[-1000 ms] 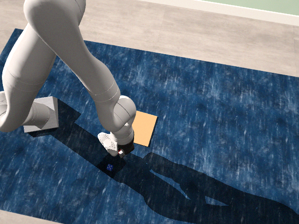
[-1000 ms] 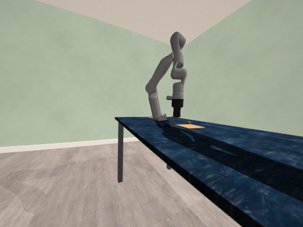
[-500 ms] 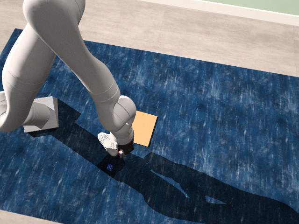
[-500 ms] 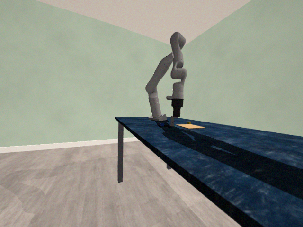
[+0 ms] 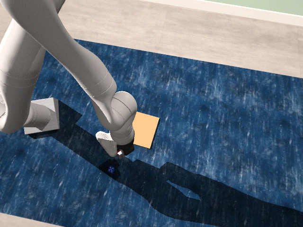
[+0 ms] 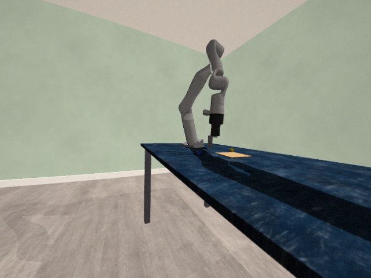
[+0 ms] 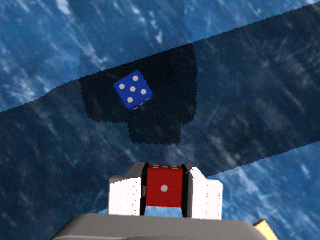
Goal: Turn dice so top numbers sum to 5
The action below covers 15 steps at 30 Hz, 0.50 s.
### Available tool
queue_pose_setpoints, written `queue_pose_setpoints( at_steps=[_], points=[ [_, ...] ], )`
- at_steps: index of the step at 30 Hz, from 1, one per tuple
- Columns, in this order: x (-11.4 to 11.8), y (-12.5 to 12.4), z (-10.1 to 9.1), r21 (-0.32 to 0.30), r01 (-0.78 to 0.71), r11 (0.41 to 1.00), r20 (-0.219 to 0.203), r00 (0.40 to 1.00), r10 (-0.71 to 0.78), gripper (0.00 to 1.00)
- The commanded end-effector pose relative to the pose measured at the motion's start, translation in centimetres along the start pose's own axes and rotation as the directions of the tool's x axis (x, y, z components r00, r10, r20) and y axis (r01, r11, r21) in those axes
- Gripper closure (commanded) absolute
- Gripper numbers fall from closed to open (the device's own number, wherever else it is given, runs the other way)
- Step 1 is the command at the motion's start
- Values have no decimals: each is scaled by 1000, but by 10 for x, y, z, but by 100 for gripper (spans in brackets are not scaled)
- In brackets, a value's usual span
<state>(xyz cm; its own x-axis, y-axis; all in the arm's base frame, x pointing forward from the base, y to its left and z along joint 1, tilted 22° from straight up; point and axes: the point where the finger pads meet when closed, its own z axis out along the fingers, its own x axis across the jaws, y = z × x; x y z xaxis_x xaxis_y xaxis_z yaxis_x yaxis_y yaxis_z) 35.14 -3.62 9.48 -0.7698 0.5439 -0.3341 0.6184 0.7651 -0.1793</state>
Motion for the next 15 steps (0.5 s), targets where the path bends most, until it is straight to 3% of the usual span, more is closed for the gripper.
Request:
queue_pose_setpoints(
  at_steps=[1, 9, 15],
  points=[
    [2, 9, -16, -17, 17, 1000, 7, 1000, -17, 60],
    [2, 8, -51, -17, 17, 1000, 7, 1000, -17, 60],
    [2, 8, -59, -17, 17, 1000, 7, 1000, -17, 60]
  ],
)
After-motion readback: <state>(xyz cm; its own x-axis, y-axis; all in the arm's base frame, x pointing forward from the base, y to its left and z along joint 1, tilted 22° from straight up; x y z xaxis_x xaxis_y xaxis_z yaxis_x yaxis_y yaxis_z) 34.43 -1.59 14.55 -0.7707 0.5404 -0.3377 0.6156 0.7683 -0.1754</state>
